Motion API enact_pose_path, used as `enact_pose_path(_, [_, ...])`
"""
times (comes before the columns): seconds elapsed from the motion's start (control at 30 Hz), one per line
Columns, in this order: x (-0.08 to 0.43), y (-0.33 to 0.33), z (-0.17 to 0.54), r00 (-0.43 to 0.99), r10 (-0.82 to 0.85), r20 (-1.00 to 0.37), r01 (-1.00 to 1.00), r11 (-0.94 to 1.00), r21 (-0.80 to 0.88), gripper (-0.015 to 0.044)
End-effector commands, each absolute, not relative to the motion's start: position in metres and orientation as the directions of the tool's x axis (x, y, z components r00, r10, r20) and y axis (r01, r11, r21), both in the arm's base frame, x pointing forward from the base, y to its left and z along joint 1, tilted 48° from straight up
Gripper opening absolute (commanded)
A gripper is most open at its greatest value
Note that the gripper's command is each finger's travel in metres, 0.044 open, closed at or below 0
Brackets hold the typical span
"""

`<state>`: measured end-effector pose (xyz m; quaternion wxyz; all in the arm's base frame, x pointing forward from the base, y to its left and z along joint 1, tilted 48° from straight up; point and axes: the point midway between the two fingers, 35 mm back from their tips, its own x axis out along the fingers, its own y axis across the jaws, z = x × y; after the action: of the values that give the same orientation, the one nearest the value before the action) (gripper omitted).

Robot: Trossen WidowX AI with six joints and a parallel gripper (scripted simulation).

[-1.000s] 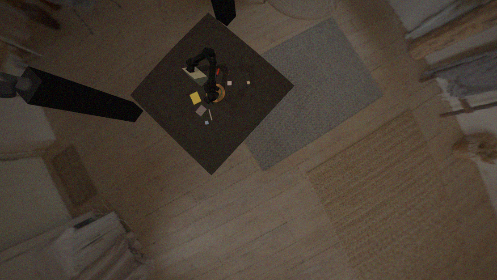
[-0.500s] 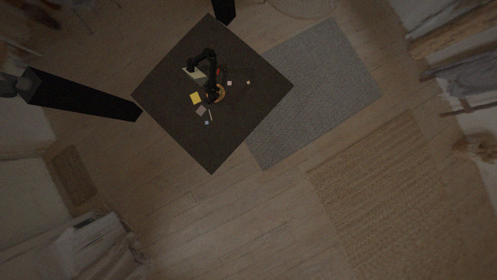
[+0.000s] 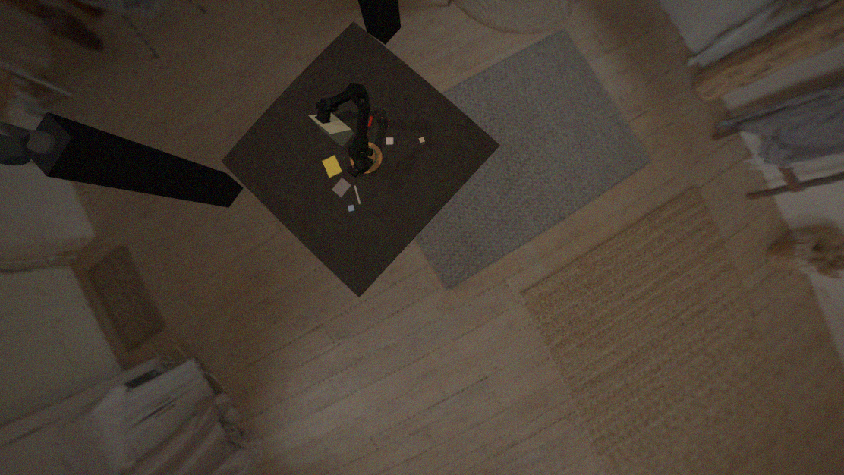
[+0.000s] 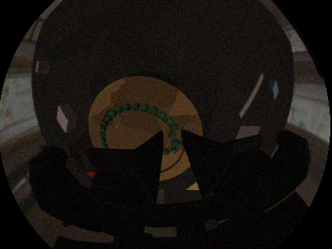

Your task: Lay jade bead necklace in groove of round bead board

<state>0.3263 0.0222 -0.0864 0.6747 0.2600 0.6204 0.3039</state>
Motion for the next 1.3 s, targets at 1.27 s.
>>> enact_pose_path(1.27, [0.3239,0.0144,-0.0863,0.042,0.736,-0.675,-0.077,0.676,0.732,0.0000])
